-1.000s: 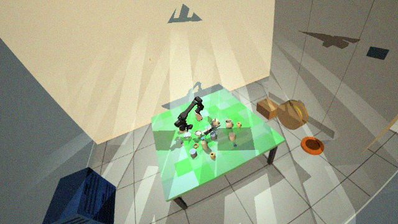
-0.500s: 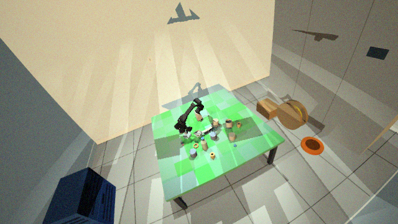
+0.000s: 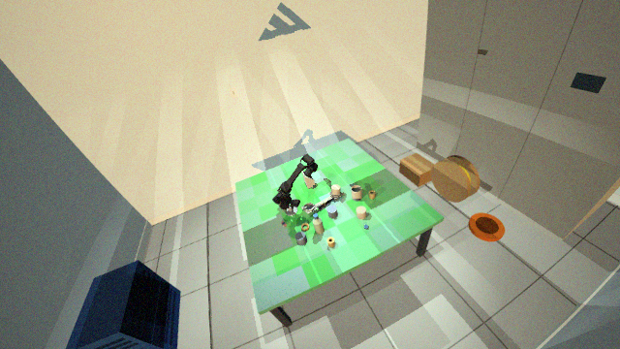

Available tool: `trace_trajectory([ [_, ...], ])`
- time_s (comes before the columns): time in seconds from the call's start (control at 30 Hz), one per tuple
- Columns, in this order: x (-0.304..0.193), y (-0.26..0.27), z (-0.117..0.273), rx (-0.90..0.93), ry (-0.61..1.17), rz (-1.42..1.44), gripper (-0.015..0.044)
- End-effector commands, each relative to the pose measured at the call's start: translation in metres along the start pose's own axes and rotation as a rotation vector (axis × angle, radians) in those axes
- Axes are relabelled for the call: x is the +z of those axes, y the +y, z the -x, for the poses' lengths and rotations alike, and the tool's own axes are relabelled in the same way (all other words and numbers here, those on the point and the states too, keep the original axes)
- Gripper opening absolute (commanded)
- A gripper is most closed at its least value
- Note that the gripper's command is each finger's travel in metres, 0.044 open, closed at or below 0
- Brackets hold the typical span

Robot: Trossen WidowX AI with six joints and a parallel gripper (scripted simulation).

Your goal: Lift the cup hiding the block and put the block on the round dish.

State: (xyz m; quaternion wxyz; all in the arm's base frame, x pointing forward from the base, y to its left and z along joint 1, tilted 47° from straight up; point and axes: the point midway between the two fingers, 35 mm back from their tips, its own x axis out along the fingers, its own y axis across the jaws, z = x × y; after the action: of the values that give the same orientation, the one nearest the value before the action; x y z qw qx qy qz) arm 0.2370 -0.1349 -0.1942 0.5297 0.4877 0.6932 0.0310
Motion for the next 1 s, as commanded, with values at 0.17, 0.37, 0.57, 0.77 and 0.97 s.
trace_trajectory([
  [0.17,0.0,0.0,-0.007,0.0,0.001,0.0,0.0026],
  [0.37,0.0,0.0,-0.007,0.0,0.001,0.0,0.0184],
  [0.57,0.0,0.0,-0.007,0.0,0.001,0.0,0.0341],
  [0.77,0.006,-0.013,0.016,-0.034,-0.057,-0.009,0.044],
  [0.97,0.0,-0.005,0.044,-0.004,-0.008,-0.01,0.044],
])
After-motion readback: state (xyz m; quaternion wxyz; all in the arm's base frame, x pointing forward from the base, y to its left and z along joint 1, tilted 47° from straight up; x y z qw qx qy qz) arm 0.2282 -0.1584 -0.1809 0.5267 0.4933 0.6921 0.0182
